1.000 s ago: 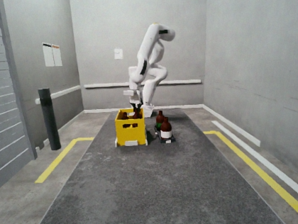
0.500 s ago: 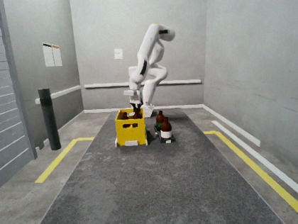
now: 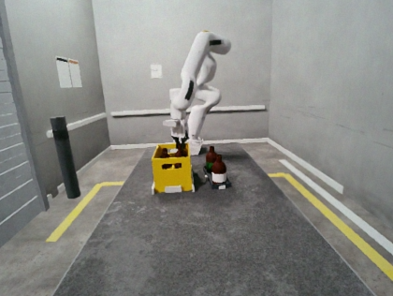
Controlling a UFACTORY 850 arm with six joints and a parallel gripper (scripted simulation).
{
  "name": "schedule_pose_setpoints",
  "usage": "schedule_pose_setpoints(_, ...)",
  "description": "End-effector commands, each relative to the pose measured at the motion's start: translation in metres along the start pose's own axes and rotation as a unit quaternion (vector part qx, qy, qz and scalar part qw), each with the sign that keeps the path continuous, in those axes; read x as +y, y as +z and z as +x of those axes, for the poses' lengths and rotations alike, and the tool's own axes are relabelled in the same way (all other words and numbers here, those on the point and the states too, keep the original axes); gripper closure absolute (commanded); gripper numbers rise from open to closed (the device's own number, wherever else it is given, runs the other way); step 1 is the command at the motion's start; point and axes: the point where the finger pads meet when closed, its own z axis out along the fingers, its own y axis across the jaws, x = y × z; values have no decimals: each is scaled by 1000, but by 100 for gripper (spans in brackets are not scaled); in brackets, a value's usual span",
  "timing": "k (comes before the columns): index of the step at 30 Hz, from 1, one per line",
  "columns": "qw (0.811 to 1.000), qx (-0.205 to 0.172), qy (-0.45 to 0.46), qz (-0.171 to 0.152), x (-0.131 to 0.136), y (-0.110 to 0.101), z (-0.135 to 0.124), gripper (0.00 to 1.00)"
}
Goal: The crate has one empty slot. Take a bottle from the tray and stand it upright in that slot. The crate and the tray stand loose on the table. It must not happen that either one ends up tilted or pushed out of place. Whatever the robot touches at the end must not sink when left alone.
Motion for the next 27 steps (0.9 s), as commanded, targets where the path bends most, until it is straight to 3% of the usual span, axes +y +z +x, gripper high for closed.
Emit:
schedule_pose_setpoints(1,1000,1,0,0,0,0,1,100)
schedule_pose_setpoints(27,1000,1,0,0,0,11,1,100)
